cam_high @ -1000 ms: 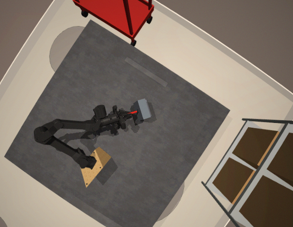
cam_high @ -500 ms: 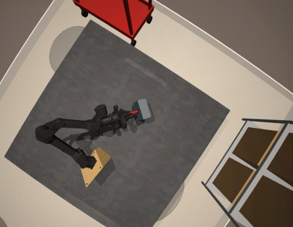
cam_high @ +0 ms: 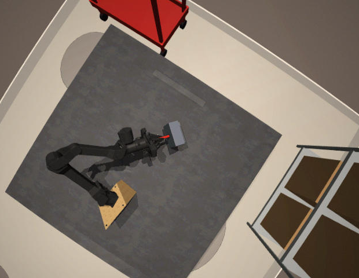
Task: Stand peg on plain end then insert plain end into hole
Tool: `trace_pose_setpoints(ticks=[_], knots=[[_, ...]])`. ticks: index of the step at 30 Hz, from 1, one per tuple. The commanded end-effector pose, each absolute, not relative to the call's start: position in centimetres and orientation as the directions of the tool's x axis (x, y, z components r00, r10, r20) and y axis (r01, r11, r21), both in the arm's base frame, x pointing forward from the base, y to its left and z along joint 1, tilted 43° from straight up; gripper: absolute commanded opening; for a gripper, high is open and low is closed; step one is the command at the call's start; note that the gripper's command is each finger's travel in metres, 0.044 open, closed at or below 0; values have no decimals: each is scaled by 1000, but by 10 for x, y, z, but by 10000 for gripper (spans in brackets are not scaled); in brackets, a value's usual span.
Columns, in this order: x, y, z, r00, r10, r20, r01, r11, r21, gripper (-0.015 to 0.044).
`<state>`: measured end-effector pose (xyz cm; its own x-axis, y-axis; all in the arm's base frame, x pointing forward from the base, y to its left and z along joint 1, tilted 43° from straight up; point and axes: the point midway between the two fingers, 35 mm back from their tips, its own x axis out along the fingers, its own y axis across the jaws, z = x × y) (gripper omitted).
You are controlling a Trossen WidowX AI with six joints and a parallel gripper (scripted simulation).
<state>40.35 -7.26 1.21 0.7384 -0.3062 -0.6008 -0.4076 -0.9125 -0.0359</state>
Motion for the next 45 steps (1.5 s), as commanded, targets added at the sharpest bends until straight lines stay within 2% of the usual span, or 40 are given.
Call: trace_pose_setpoints(ticks=[1,41,45], knots=[[406,-73,11,741,-302,-599,-402,-915,-36,0],[418,-78,1,739,-306,-600,-408,-912,-36,0],[418,-78,1,739,-306,-600,-408,-912,-36,105]])
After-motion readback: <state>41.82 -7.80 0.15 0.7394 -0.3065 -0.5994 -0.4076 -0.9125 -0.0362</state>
